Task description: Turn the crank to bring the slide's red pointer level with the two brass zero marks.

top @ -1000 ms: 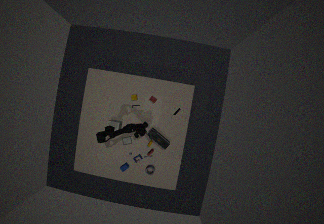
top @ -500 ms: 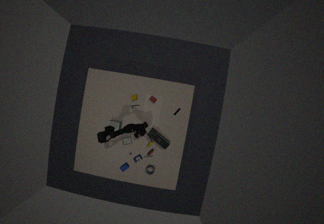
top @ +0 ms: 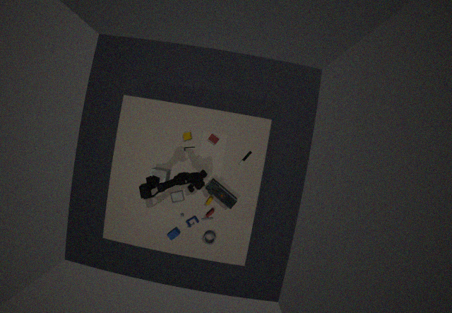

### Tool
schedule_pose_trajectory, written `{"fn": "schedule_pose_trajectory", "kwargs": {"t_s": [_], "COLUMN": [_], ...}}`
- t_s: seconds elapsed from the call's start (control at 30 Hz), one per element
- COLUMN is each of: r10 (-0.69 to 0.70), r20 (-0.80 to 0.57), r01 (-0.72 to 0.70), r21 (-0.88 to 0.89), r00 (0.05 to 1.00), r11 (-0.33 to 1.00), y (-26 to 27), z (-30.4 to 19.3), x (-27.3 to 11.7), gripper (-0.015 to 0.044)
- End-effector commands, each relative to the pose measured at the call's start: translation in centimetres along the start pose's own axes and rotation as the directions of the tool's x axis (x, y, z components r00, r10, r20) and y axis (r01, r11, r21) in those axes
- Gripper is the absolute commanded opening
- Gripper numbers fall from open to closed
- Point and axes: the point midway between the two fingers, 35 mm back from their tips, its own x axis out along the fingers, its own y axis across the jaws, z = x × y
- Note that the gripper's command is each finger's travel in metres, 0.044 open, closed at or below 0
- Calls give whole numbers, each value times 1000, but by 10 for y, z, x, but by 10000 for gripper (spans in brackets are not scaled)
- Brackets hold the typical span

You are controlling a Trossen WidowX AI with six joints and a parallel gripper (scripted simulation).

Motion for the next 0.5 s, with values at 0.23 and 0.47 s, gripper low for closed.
{"fn": "schedule_pose_trajectory", "kwargs": {"t_s": [0.23, 0.47], "r10": [0, -2], "r20": [-6, -4], "r01": [0, 2], "r21": [2, -2], "r00": [1000, 1000], "r11": [1000, 1000], "y": [2, 1], "z": [-3, -2], "x": [3, 2], "gripper": [0, 0]}}
